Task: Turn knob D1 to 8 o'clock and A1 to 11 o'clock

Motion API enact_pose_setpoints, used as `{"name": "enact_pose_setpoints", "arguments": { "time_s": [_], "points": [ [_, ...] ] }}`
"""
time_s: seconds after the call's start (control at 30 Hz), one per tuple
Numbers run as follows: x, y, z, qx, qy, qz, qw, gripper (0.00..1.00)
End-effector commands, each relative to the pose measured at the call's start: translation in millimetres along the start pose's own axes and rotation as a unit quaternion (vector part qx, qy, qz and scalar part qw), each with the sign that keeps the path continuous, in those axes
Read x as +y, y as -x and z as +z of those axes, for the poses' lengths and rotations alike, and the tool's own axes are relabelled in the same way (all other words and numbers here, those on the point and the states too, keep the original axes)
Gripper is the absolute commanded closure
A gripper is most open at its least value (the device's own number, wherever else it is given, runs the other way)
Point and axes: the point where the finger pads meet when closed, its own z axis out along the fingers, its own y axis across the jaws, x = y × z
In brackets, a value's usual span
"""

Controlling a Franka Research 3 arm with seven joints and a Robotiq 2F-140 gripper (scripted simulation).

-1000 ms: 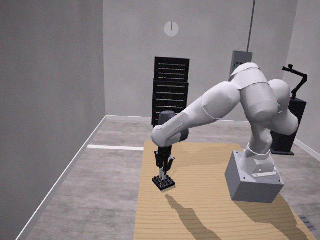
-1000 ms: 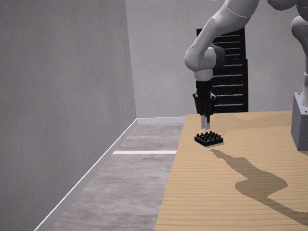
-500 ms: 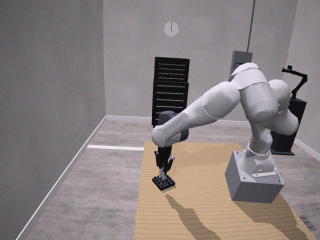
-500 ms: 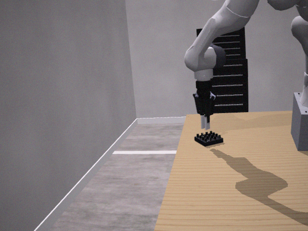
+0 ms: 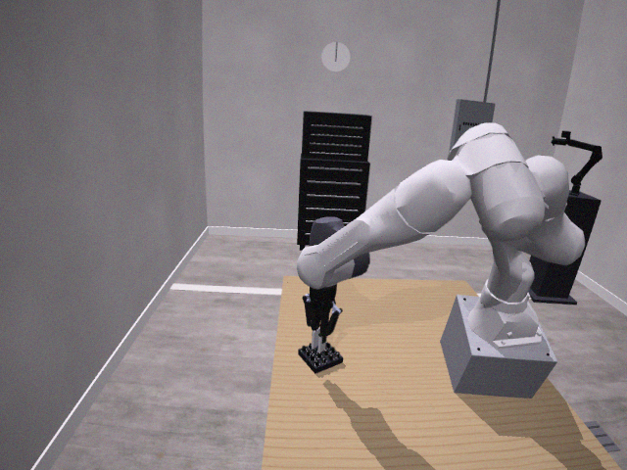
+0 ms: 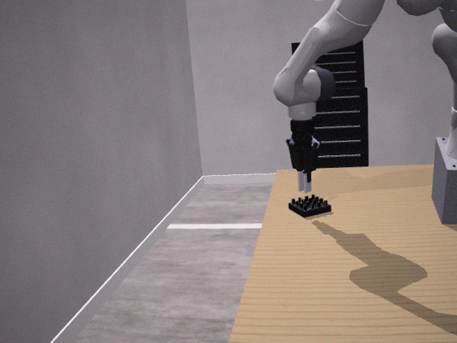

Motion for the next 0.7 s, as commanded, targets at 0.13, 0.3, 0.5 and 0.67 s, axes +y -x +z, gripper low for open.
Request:
{"name": "enact_pose_setpoints", "arguments": {
  "time_s": [0.13, 0.3, 0.5, 0.67],
  "points": [
    [1, 1, 2.7, 0.001, 0.002, 0.005, 1.0, 0.88],
    [1, 1, 6.4, 0.001, 0.002, 0.009, 1.0, 0.88],
    [1, 1, 13.0, 0.001, 0.002, 0.009, 1.0, 0.88],
    [1, 1, 18.2, 0.001, 0.002, 0.009, 1.0, 0.88]
  ]
}}
